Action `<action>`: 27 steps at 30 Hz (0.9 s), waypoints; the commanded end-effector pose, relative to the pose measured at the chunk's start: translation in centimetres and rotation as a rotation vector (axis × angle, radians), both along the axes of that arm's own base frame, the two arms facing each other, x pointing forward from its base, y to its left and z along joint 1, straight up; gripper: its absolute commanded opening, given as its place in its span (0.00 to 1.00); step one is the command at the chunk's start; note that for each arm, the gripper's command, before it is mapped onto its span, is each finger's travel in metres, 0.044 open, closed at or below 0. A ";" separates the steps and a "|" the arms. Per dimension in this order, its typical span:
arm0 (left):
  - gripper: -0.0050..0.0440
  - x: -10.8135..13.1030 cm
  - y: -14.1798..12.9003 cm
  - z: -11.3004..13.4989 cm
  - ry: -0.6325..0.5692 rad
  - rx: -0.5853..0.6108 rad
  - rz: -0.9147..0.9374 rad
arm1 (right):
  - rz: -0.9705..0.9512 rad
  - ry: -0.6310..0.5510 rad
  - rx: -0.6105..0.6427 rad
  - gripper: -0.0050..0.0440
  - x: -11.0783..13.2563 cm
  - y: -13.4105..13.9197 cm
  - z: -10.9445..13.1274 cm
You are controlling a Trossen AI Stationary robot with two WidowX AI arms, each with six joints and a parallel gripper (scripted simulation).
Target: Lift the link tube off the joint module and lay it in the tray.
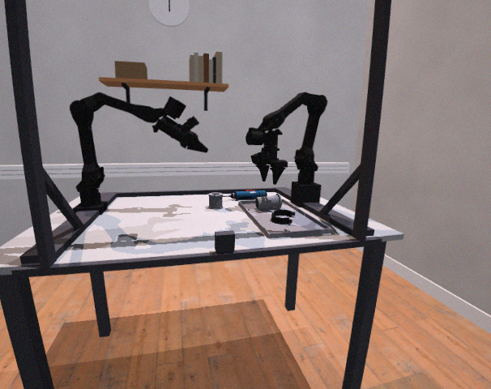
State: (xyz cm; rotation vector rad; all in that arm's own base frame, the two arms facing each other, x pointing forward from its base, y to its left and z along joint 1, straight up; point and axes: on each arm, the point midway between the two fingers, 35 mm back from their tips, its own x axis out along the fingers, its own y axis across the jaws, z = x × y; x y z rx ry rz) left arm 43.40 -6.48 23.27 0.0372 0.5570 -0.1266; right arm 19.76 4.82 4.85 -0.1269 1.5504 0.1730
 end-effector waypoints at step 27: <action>1.00 0.0 0.0 1.1 -0.027 -0.005 0.002 | 0.087 -0.333 0.053 1.00 -2.3 -0.7 1.2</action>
